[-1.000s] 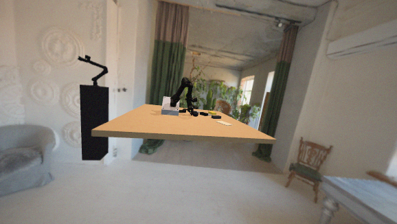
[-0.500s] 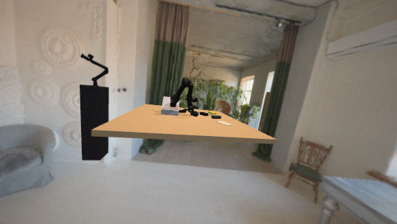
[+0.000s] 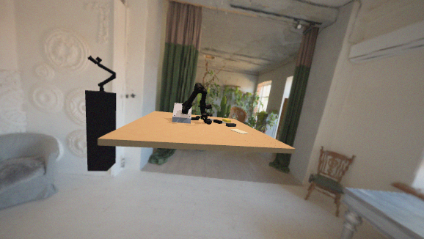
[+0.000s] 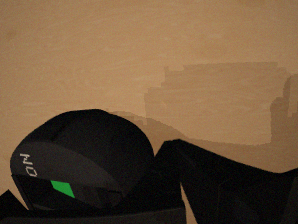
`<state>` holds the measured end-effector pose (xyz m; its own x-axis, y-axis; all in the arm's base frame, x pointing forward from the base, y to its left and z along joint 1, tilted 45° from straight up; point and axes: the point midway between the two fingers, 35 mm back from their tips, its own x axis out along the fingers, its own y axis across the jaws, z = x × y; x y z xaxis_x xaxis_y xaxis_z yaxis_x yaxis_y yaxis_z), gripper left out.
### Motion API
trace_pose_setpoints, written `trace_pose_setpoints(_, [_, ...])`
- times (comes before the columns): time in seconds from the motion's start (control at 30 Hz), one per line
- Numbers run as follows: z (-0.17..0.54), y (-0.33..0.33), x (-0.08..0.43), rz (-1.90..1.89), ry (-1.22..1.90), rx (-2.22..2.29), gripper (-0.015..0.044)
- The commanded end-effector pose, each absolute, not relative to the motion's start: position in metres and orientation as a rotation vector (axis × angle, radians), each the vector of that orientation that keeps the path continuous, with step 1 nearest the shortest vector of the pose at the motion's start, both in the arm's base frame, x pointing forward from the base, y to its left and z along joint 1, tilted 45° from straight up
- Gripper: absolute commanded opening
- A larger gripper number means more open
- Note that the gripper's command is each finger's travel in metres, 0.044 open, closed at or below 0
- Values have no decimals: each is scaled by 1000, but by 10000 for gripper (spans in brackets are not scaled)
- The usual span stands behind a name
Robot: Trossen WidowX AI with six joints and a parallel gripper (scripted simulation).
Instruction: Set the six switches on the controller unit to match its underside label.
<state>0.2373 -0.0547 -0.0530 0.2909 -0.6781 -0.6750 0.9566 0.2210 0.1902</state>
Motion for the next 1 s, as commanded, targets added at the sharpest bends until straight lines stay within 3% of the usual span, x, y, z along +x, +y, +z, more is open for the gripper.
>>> trace_pose_setpoints(0.0, [-53, -53, 243, -1193, 510, 658, 0])
trace_pose_setpoints(0.97, [-53, -52, 282, -1192, 508, 660, 0])
